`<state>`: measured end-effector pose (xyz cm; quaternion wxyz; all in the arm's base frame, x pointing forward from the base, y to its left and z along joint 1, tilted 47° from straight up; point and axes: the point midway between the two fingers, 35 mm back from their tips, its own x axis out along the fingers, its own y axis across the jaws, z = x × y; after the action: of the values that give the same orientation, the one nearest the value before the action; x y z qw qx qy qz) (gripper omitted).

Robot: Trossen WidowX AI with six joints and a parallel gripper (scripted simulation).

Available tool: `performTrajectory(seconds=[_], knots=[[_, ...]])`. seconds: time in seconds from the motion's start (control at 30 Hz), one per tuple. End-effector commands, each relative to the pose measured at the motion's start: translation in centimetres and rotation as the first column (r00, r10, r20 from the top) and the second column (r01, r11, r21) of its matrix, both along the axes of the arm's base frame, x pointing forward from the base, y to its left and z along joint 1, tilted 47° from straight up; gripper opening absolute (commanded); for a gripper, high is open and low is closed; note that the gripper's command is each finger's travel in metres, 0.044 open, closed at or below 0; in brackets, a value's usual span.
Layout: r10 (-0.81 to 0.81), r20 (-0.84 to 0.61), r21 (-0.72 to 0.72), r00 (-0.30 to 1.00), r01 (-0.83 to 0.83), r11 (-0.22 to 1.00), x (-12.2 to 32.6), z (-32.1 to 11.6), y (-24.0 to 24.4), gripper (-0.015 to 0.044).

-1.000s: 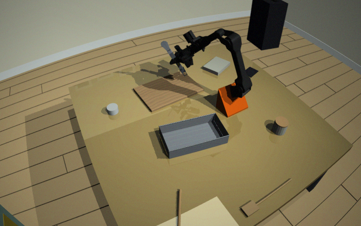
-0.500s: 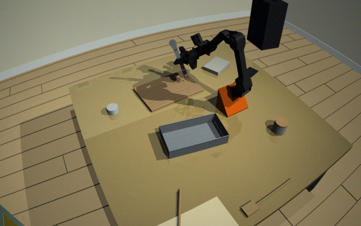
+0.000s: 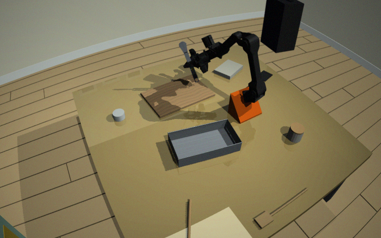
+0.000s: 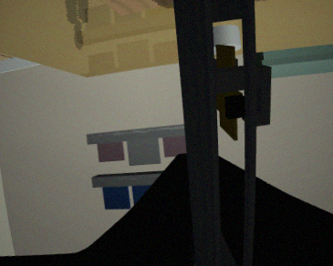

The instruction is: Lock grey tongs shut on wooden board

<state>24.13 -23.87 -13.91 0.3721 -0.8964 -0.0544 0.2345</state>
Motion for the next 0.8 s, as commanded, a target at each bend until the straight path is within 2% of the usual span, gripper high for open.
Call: performTrajectory(seconds=[0.0, 0.57, 0.77], knots=[[-0.001, 0.008, 0.003, 1.0, 0.001, 1.0, 0.0, 0.1, 0.0, -0.015], [0.0, 0.006, 0.003, 1.0, 0.0, 1.0, 0.1, 0.1, 0.0, -0.015], [0.025, -0.05, 0.009, 0.998, -0.024, 1.0, 0.6, -0.9, -0.6, -0.015]])
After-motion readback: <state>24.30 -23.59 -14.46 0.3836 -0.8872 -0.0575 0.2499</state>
